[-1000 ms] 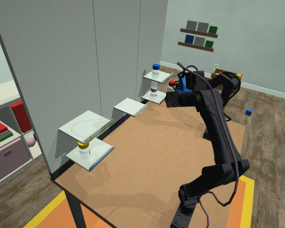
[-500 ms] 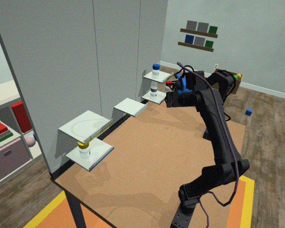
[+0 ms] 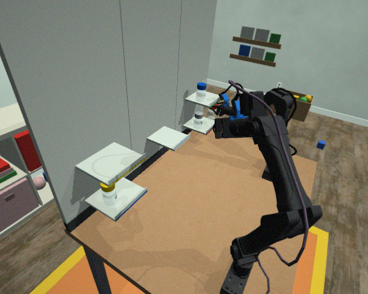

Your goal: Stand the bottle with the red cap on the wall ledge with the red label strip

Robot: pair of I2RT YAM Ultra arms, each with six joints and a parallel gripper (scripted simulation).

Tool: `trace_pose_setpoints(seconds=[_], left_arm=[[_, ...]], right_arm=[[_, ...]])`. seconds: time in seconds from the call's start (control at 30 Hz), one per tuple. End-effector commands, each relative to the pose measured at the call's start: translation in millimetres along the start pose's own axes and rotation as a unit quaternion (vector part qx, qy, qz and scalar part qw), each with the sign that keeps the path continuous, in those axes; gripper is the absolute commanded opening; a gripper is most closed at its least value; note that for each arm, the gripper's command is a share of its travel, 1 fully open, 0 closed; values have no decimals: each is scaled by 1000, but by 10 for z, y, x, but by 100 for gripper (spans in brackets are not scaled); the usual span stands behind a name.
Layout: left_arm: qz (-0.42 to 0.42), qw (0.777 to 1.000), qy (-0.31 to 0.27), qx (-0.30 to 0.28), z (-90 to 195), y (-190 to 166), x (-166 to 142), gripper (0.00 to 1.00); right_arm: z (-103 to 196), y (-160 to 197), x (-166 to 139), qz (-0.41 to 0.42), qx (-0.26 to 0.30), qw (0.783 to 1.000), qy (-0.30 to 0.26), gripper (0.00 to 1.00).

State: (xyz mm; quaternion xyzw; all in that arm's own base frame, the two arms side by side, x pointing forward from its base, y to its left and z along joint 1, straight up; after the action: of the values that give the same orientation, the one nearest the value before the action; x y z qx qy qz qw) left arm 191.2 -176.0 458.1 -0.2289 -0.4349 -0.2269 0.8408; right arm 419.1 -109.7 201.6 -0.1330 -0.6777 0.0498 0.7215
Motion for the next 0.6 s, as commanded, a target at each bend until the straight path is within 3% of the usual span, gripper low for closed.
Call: trace_pose_setpoints(seconds=[0.0,0.33,0.57], left_arm=[[0,1000,-7,-2,50,-15,27,89],[0,1000,-7,-2,50,-15,27,89],[0,1000,-7,-2,50,-15,27,89]], right_arm=[[-64,-81,338,13,-15,998,-57,49],[-49,-76,269,9,-12,999,-46,49],[-42,-44,236,15,-24,996,-81,49]])
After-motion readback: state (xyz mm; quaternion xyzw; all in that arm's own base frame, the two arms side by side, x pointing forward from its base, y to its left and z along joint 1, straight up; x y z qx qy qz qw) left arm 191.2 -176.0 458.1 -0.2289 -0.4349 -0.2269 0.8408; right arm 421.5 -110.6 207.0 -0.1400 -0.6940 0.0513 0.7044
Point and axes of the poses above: on each arm, the point where the finger pads meet when closed, its own z axis back along the fingers, its own y axis across the jaws, x = y × z, the point moved 6 cm from there along z, back along the fingers, and after that the axes turned 15 degrees about z, right-handed, at the moved point
